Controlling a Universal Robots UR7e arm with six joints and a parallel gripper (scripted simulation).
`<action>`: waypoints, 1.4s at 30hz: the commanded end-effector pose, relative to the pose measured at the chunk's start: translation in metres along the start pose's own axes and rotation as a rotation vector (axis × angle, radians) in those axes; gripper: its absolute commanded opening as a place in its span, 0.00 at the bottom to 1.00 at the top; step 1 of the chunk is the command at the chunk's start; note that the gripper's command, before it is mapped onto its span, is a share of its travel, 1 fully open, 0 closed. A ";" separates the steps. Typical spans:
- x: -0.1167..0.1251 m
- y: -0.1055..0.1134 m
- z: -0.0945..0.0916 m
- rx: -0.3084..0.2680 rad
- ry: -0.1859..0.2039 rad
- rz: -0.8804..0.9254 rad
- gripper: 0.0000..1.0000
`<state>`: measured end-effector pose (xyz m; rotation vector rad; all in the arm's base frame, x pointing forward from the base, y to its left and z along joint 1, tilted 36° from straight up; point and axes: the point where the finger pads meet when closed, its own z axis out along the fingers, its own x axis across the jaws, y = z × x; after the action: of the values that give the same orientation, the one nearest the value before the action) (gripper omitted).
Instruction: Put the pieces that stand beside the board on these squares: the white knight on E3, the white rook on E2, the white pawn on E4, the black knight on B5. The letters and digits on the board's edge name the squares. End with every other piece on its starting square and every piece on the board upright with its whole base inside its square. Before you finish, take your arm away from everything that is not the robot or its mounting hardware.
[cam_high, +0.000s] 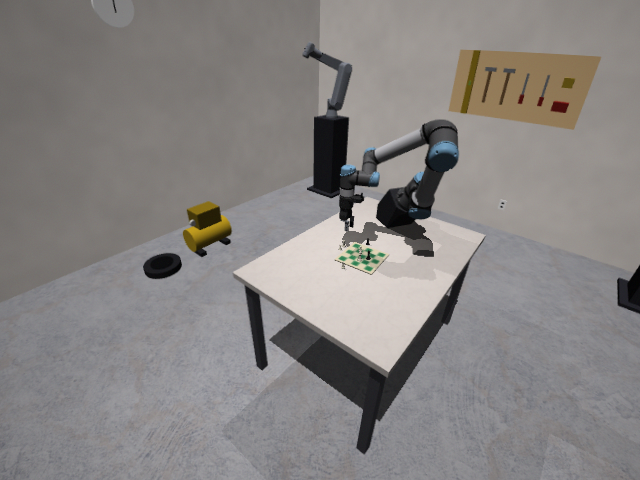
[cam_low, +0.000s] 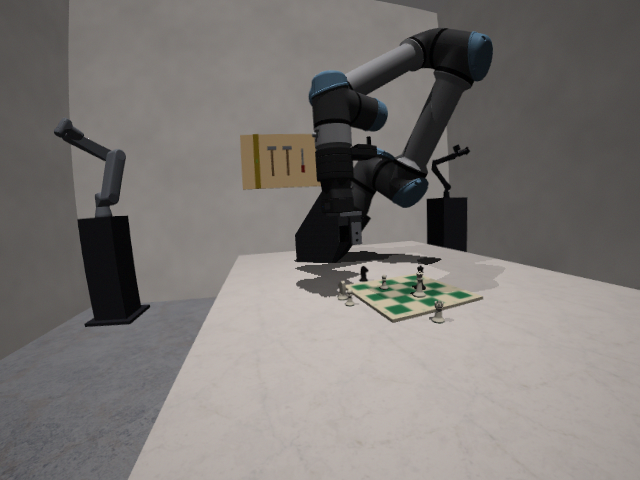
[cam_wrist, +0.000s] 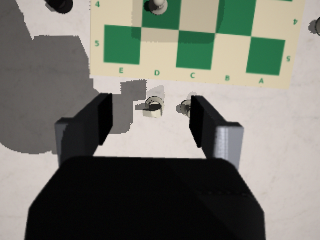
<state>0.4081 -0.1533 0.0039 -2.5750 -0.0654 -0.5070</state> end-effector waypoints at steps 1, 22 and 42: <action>0.002 0.001 0.002 -0.011 -0.003 0.201 1.00; 0.006 0.012 0.012 -0.012 0.001 0.943 1.00; 0.004 0.021 0.017 -0.011 0.003 1.341 1.00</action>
<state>0.4200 -0.1622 -0.0170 -2.0438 1.4494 0.0073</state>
